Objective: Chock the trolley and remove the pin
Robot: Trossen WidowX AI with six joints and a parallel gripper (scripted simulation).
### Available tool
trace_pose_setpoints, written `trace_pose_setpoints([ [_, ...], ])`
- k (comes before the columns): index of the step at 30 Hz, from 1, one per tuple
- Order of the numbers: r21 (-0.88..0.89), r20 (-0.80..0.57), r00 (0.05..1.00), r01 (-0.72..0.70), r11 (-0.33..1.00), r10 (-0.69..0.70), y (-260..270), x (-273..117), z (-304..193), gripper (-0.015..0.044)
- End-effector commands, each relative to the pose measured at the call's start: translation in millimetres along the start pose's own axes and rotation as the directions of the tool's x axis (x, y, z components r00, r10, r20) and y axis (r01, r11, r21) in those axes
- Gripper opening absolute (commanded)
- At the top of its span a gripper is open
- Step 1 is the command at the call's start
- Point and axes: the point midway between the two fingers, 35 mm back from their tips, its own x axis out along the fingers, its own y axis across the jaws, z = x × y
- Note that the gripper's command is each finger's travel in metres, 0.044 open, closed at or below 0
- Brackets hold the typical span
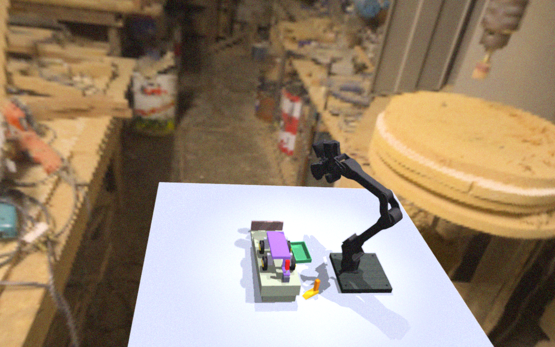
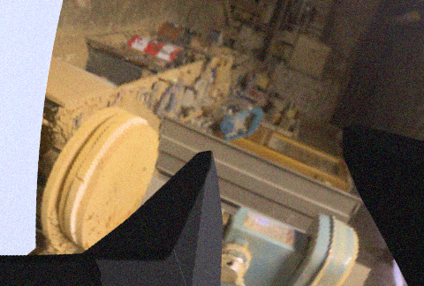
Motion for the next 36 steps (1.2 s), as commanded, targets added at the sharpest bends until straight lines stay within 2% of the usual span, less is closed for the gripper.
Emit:
trace_pose_setpoints([
  [1, -0.042, 0.147, 0.989, -0.019, 0.999, 0.025, 8, -5, 45, 0.019],
  [10, -0.129, 0.4, 0.912, -0.038, 0.991, 0.088, 27, -35, 120, 0.019],
  [20, -0.295, 0.619, 0.758, -0.02, 0.955, 0.207, 59, -89, 191, 0.019],
  [28, -0.442, 0.72, 0.609, 0.033, 0.896, 0.333, 95, -142, 230, 0.019],
  [36, -0.584, 0.747, 0.466, 0.117, 0.803, 0.475, 138, -197, 250, 0.019],
])
